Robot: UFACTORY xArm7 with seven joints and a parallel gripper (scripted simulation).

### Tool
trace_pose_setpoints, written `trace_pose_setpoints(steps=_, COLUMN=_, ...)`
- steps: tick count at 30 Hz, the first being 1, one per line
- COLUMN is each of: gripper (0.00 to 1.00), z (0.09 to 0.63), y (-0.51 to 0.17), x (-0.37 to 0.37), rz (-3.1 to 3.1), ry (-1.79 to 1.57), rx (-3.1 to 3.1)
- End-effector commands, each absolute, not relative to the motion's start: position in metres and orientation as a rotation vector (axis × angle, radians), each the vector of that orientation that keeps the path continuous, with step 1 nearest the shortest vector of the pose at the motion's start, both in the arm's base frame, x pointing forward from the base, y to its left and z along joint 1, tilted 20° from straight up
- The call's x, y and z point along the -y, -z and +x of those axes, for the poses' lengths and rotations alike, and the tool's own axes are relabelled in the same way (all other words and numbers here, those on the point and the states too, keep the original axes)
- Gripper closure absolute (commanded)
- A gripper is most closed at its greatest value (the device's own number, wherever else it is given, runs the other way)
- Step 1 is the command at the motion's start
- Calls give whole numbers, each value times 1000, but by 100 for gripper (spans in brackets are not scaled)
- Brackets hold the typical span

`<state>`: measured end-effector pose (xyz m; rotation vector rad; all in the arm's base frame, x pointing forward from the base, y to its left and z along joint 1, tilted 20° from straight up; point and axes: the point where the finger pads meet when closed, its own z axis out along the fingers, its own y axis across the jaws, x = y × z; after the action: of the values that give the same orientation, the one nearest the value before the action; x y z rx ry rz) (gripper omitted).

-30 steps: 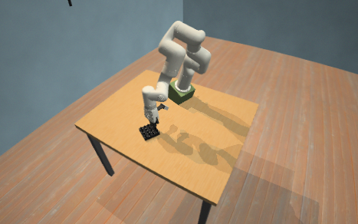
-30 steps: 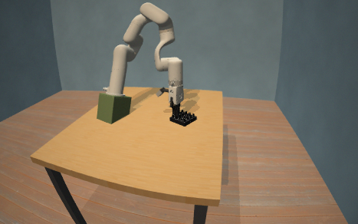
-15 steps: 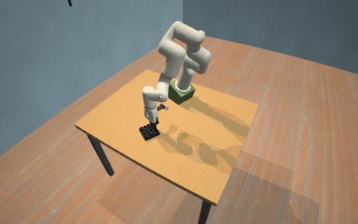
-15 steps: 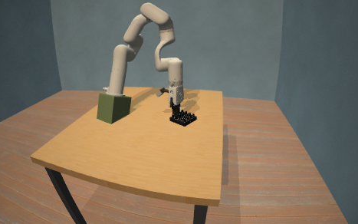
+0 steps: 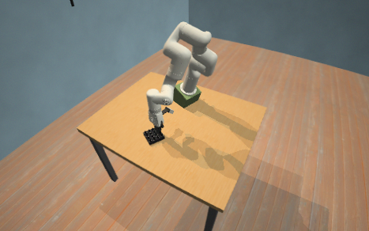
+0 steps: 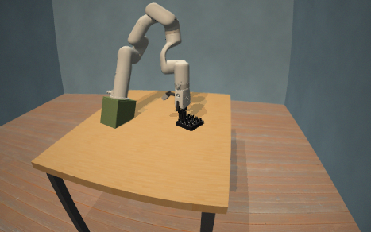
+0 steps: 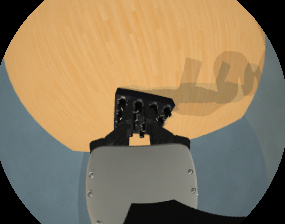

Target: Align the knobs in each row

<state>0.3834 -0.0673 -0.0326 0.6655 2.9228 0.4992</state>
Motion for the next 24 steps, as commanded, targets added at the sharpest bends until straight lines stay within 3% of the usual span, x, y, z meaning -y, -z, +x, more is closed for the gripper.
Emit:
trace_pose_setpoints(steps=1, gripper=81, z=384, y=32, x=68, rz=666, ry=-497, rx=-2920)
trace_pose_setpoints(steps=13, gripper=81, z=384, y=32, x=68, rz=666, ry=-497, rx=-2920)
trace_pose_setpoints(steps=14, gripper=92, z=384, y=32, x=68, rz=666, ry=-497, rx=-2920)
trace_pose_setpoints(steps=24, gripper=92, z=384, y=32, x=68, rz=666, ry=-497, rx=-2920)
